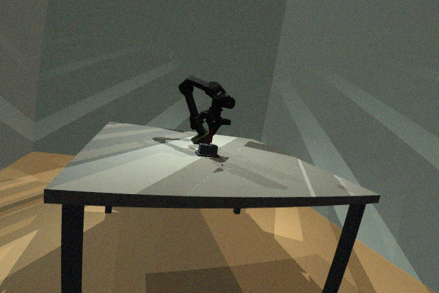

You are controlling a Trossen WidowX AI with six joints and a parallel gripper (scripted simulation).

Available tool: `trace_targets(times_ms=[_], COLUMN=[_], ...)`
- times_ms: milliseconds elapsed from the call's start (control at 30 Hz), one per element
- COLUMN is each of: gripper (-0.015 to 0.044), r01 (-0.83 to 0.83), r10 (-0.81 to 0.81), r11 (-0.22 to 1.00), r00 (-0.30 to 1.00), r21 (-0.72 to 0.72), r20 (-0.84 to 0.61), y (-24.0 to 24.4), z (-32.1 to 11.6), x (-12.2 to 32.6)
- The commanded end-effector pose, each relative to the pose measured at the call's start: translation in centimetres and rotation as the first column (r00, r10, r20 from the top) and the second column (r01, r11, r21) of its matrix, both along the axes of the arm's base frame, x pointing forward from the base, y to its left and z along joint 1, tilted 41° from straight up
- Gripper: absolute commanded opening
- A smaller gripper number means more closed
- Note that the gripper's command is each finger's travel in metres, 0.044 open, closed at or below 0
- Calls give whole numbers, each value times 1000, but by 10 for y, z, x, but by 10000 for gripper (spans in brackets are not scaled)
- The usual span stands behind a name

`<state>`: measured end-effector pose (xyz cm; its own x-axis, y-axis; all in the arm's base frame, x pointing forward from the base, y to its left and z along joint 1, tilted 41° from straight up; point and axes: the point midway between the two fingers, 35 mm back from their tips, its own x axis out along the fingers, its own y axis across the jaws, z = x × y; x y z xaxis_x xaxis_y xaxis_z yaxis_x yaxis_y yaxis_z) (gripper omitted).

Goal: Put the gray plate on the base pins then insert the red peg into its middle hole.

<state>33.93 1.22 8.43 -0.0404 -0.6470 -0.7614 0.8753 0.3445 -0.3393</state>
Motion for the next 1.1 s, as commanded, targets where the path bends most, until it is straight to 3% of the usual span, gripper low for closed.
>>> trace_targets(times_ms=[0, 1067], gripper=[0, 0], r01=[-5, -5], r10=[5, 5], r11=[1000, 1000], r00=[1000, 1000], r21=[-4, -4], r20=[7, 8], y=[-6, -5], z=[8, 7], x=[3, 6])
